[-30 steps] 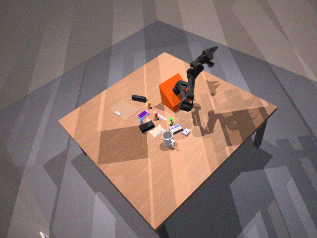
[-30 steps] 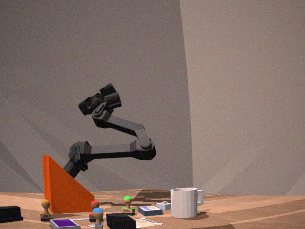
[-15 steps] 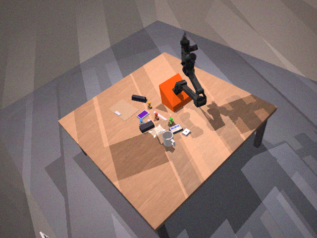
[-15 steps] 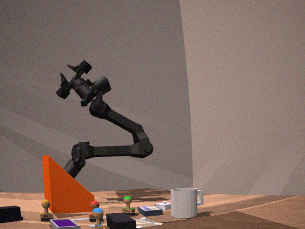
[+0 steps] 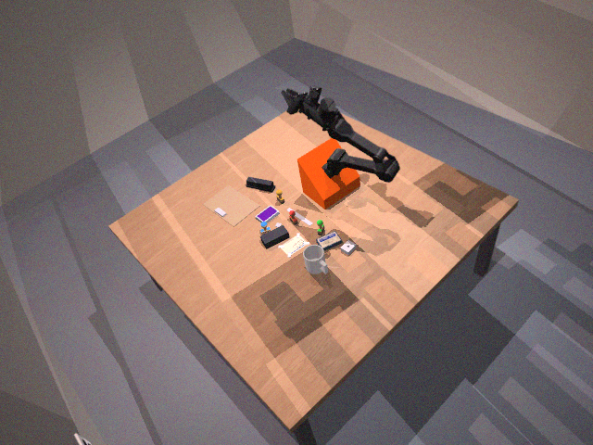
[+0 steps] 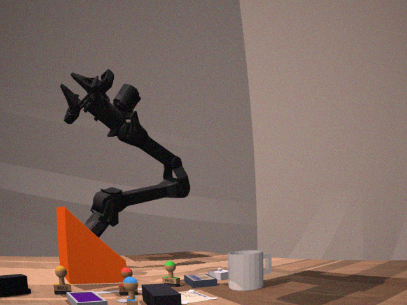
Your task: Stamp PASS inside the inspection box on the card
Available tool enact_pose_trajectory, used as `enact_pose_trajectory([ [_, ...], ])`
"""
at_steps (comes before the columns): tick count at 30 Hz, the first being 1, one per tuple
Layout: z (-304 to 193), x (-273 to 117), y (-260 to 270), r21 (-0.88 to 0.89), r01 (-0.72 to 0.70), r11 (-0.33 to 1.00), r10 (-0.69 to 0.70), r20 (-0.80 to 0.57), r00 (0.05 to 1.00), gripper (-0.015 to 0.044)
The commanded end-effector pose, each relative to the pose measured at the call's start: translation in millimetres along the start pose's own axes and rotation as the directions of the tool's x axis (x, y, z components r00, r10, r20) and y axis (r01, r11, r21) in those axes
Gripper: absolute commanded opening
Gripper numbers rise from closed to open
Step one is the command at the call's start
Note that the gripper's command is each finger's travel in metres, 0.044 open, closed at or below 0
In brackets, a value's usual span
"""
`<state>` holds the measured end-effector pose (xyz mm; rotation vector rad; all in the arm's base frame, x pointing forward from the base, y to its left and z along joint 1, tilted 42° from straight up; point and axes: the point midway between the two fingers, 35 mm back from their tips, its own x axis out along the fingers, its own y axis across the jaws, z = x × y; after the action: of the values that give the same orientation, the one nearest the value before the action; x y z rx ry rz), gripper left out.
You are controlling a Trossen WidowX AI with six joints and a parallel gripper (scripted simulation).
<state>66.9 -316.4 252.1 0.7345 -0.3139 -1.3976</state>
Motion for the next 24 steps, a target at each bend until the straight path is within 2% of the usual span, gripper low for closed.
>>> enact_pose_trajectory([
  [1,-54,3,23,-0.101,-0.084,0.991,0.06,-0.225,0.973,0.0217],
  [4,-98,-5,41,-0.165,-0.177,0.97,0.099,-0.4,0.911,0.0217],
  [7,-143,-21,57,-0.212,-0.292,0.933,0.123,-0.573,0.81,0.0217],
  [14,-235,-89,80,-0.217,-0.573,0.79,0.095,-0.88,0.465,0.0217],
  [19,-283,-156,81,-0.125,-0.743,0.657,-0.003,-0.987,0.163,0.0217],
  [24,-312,-233,68,0.035,-0.851,0.525,-0.159,-0.978,-0.138,0.0217],
])
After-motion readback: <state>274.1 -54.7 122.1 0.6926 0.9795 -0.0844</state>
